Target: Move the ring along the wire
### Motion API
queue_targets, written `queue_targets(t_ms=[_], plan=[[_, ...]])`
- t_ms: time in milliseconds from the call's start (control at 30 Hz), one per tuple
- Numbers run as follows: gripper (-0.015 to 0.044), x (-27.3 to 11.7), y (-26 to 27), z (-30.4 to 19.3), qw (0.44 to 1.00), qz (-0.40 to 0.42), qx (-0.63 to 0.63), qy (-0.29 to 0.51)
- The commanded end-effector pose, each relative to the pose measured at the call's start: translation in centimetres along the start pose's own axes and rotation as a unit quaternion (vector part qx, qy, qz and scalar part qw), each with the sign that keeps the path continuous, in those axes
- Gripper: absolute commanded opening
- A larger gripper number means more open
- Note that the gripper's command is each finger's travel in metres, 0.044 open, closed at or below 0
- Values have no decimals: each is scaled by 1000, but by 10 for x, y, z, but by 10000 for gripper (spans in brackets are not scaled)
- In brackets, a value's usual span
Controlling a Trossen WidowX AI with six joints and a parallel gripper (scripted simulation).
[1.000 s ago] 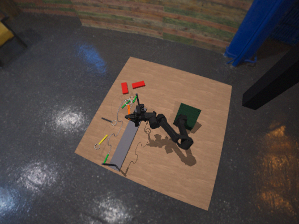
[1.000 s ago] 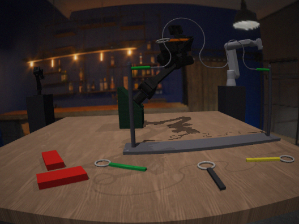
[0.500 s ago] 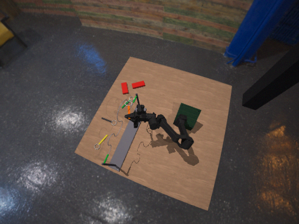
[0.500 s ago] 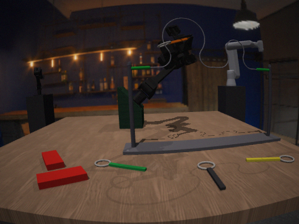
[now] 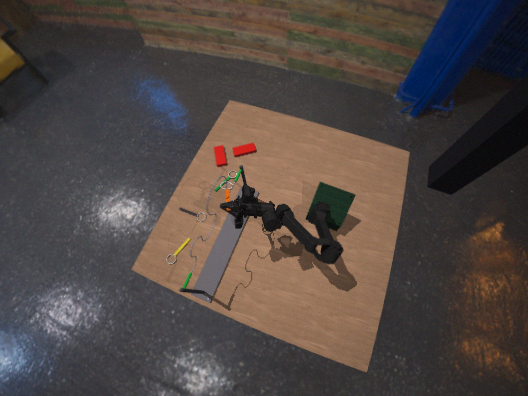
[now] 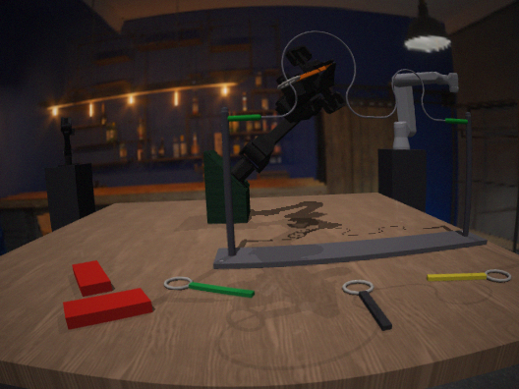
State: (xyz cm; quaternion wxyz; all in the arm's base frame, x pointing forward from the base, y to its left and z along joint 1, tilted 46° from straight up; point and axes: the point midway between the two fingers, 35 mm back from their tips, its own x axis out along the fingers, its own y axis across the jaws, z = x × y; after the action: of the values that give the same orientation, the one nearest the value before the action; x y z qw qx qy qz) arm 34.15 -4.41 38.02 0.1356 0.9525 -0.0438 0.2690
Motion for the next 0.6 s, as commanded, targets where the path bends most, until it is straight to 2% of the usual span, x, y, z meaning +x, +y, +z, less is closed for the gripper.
queue_targets(t_ms=[0,567], plan=[[-150,0,-3,0,1000,4,8,-1],[-150,-5,-37,-1,997,-34,-63,9]])
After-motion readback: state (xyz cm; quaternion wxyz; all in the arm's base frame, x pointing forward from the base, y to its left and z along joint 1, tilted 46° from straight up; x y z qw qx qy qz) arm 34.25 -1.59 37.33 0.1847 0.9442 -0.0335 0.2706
